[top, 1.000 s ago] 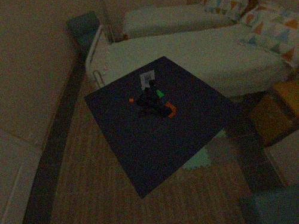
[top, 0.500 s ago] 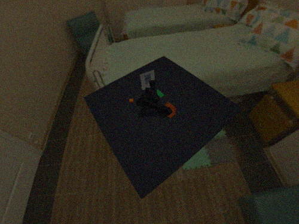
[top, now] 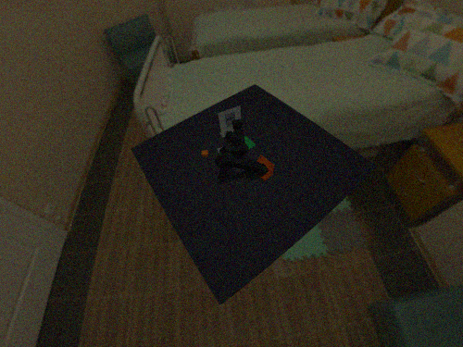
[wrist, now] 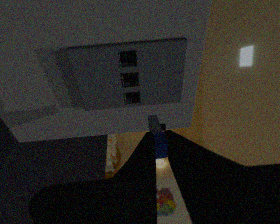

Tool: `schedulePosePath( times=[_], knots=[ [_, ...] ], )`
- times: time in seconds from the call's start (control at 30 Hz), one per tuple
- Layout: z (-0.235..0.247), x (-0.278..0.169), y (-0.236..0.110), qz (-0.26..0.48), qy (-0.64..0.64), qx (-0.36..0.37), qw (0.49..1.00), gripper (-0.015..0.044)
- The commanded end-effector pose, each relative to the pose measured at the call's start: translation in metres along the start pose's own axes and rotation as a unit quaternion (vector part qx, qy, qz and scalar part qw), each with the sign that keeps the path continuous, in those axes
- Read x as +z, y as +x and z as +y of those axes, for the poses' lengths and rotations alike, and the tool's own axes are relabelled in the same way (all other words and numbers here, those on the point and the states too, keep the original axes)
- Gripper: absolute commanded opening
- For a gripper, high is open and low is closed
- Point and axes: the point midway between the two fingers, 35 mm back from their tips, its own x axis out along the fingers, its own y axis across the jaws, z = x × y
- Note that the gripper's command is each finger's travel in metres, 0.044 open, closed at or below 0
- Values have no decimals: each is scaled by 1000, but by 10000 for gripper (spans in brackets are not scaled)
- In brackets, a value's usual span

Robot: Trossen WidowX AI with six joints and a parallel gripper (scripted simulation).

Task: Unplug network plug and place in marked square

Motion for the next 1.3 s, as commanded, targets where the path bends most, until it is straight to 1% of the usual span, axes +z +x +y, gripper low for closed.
schedulePosePath(
  times=[0.0, 0.5, 0.63, 0.97, 1.27],
  knots=[
    [-11, 3, -3, -4, -2, -4, 1000, 0],
    [-37, 4, -17, -5, -4, -6, 1000, 0],
    [-36, 3, -17, -3, -9, 3, 1000, 0],
    [-2, -20, -3, 15, -65, 132, 989, 0],
    [27, -37, -1, 7, -91, 245, 965, 0]
  ],
)
